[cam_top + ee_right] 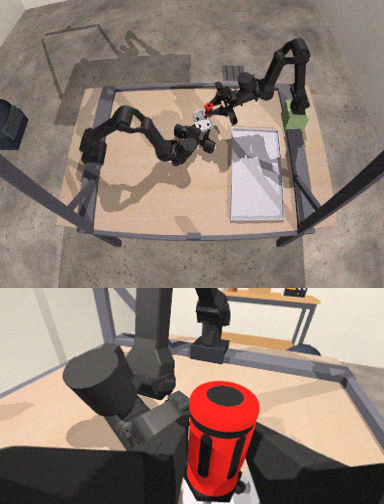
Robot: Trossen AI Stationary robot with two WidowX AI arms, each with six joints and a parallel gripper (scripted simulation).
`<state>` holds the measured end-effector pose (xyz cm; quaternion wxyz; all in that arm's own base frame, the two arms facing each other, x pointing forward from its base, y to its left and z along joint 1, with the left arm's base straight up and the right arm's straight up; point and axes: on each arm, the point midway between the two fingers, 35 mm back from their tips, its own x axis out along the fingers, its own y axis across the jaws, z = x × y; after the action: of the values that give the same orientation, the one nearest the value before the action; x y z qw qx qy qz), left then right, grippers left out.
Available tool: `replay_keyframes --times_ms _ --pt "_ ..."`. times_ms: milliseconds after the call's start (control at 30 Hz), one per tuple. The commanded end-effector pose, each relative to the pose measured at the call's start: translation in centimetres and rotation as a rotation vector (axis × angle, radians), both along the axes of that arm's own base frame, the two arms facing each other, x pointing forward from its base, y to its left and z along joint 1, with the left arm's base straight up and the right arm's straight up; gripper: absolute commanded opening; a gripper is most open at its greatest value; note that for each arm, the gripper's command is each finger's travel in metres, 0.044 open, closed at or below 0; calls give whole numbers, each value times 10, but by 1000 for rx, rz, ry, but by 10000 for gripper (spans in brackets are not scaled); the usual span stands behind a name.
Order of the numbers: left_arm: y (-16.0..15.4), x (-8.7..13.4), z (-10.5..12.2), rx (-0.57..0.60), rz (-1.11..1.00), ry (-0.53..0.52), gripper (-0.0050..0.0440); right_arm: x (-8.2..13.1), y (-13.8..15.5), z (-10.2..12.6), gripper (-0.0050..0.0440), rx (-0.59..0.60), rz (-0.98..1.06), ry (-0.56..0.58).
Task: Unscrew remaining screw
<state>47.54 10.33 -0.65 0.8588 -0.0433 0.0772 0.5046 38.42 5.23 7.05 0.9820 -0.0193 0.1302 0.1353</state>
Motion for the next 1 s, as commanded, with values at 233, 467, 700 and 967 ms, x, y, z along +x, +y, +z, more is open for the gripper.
replay_keyframes --times_ms 233,467,700,967 --pt "2 4 11 -1 3 -28 245 8 2 15 135 9 2 -48" --pt "2 4 11 -1 3 -28 245 9 2 17 135 9 1 -54" --pt "2 4 11 -1 3 -28 245 6 1 14 135 7 1 -44" --pt "2 4 11 -1 3 -28 245 6 2 3 135 8 2 -32"
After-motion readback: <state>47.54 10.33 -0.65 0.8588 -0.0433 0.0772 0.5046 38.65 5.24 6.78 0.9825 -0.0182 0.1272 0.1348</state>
